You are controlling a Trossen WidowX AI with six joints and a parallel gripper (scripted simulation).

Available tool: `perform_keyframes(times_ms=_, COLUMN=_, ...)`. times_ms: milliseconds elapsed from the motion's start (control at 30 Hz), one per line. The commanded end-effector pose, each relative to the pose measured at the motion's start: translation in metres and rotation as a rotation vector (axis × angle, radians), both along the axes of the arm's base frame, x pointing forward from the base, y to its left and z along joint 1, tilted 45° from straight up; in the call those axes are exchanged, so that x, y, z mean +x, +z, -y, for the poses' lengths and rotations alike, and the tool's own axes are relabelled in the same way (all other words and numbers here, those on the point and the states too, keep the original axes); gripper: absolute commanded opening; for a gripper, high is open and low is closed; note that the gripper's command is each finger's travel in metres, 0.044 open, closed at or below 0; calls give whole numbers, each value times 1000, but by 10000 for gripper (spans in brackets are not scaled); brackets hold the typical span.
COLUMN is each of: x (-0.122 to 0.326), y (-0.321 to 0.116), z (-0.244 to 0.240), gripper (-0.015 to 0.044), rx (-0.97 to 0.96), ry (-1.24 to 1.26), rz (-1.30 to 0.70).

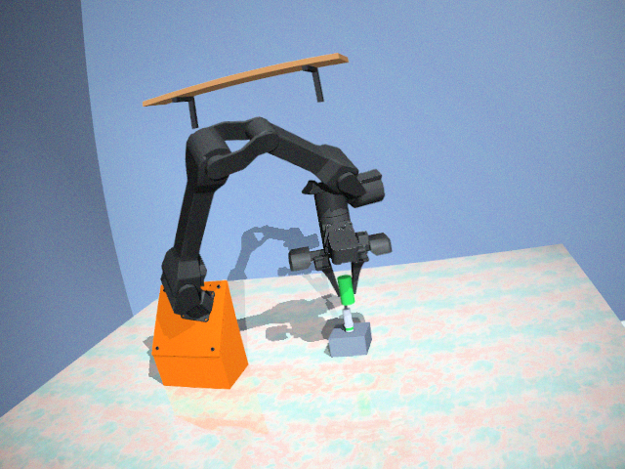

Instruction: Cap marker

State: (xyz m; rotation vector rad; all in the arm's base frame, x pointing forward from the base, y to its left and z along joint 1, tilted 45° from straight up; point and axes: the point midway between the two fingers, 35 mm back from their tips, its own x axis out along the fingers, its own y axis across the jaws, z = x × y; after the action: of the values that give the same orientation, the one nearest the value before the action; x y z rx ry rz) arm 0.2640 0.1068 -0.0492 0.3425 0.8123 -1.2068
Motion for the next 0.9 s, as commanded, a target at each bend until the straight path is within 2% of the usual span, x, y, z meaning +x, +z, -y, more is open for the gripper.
perform_keyframes(times_ms=0, x=-7, y=-4, z=-11, gripper=0, rx=0, ry=-6, rz=3)
perform_keyframes(times_ms=867, x=-8, y=-26, z=1, gripper=0, rx=-4, ry=-7, rz=4)
